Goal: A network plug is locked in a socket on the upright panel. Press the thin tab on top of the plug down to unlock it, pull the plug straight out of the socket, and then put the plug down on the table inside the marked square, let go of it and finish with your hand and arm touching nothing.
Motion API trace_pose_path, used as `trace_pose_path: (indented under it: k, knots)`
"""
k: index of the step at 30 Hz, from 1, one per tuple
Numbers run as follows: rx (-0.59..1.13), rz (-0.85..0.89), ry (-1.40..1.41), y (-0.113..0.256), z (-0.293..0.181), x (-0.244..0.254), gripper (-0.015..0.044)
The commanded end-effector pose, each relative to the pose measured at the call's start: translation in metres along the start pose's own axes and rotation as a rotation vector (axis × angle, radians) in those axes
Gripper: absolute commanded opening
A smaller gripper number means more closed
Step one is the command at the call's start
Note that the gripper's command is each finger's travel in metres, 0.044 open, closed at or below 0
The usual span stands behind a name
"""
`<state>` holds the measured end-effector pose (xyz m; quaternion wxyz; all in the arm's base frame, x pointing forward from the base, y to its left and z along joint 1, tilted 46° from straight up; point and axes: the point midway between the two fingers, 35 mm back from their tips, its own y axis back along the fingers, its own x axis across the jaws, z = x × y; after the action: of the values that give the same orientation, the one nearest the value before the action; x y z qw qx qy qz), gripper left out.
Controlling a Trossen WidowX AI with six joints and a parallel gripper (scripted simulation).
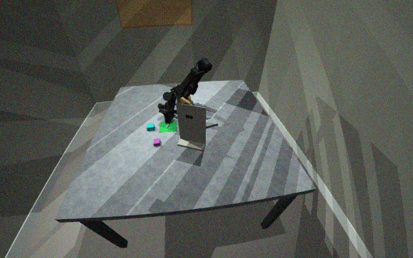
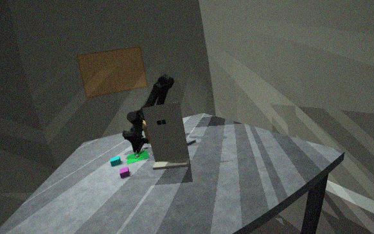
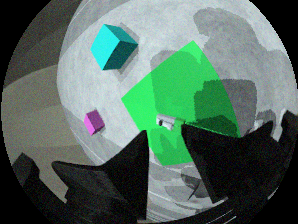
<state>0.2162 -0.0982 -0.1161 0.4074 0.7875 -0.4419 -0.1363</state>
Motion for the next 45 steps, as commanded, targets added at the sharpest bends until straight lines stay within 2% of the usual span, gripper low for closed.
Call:
trace_pose_path:
  k: [1,45]
  knots:
    - [0.002,-0.001,0.001,0.005,0.0,0.0,0.0156]
    - [-0.006,-0.002,0.001,0.044,0.004,0.022,0.0156]
